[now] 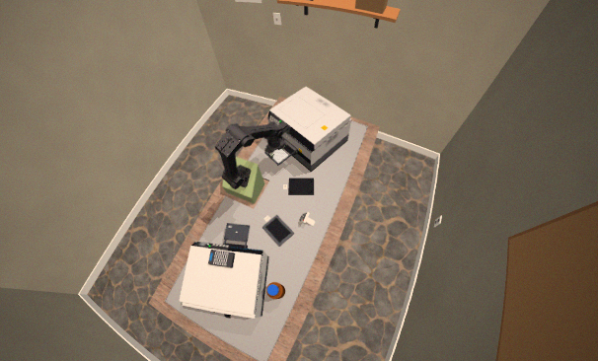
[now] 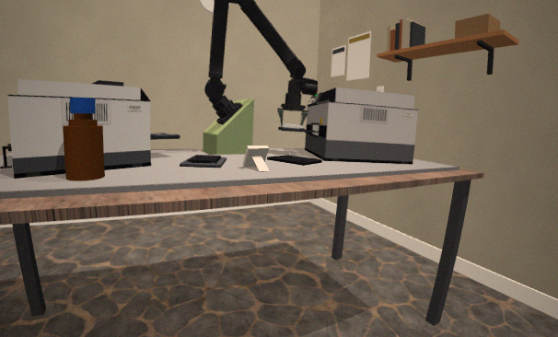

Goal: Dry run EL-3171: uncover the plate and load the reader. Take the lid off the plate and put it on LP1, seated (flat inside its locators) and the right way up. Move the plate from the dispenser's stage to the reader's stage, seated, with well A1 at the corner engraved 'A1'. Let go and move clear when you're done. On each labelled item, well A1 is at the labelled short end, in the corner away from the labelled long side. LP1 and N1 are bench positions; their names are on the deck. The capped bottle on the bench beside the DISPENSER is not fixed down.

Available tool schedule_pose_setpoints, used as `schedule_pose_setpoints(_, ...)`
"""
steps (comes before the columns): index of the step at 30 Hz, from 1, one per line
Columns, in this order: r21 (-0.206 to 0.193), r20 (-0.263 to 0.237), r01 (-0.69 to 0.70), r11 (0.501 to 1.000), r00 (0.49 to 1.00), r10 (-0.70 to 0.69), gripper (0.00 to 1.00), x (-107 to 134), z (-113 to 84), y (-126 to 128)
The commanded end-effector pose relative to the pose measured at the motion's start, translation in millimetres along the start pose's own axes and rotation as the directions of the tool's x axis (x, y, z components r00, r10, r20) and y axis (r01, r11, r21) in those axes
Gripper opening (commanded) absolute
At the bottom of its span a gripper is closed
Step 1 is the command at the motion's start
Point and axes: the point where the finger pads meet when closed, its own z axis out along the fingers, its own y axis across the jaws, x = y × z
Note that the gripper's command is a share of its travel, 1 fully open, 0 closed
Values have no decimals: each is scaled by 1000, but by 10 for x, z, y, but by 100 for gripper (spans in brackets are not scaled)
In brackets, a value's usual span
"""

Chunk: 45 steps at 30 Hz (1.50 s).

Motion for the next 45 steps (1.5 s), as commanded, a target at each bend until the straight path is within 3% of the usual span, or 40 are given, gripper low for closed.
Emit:
schedule_pose_setpoints(1, -50, 4, -84, 995, 996, 84, 86, 25, 374, 48)
schedule_pose_setpoints(7, -50, 4, -85, 995, 996, 85, 86, 26, 375, 48)
schedule_pose_setpoints(8, 42, 16, -40, 998, 999, 39, 86, 4, -75, -213)
schedule_pose_setpoints(21, 15, -10, -44, 999, 999, 44, 86, 39, -29, -182)
schedule_pose_setpoints(34, 20, -15, -20, 1000, 1000, 20, 86, 40, -10, -207)
schedule_pose_setpoints(45, 30, 5, -30, 999, 1000, 30, 86, -1, -160, -200)
